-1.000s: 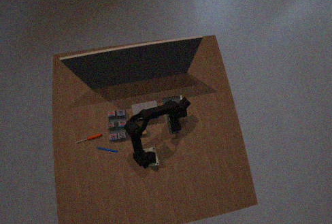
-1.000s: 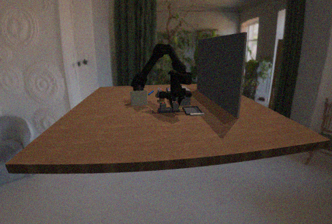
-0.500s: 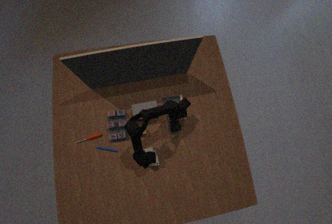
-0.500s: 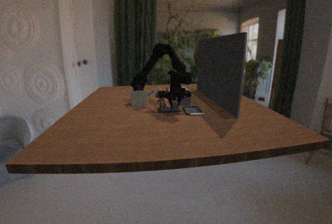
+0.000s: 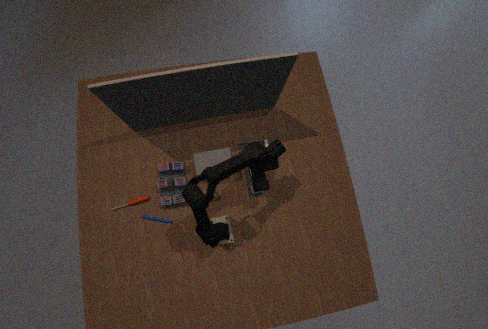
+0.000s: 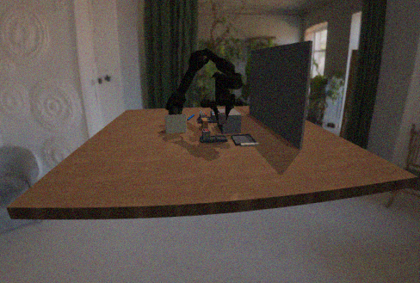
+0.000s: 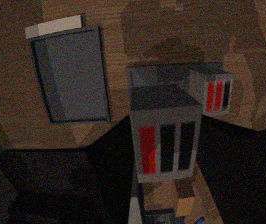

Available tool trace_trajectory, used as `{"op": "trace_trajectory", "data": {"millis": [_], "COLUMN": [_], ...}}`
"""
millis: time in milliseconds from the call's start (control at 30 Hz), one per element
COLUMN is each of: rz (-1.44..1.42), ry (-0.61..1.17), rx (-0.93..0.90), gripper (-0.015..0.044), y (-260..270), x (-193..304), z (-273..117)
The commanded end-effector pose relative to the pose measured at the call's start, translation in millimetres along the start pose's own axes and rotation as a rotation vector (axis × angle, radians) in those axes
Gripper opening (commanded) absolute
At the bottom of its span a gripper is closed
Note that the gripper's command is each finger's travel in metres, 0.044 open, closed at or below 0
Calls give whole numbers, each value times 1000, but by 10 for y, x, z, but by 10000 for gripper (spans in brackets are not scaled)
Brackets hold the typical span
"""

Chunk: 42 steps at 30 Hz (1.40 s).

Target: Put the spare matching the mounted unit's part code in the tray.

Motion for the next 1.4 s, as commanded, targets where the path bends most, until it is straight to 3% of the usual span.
{"op": "trace_trajectory", "data": {"millis": [0,367,1367], "rz": [0,-5,-8], "ry": [-1,-3,-8], "rx": [0,7,1], "gripper": [0,0,0], "y": [5,12,802], "x": [-9,-19,-312], "z": [-64,-551,-590]}}
Point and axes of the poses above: the point midway between the two fingers, 35 mm back from their tips, its own z axis out along the fingers, its own y axis across the jaws, x = y × z, the point moved 5 cm from there along -z, back along the fingers, and after that the axes turned 9 degrees about -z, right-handed, at the moved point
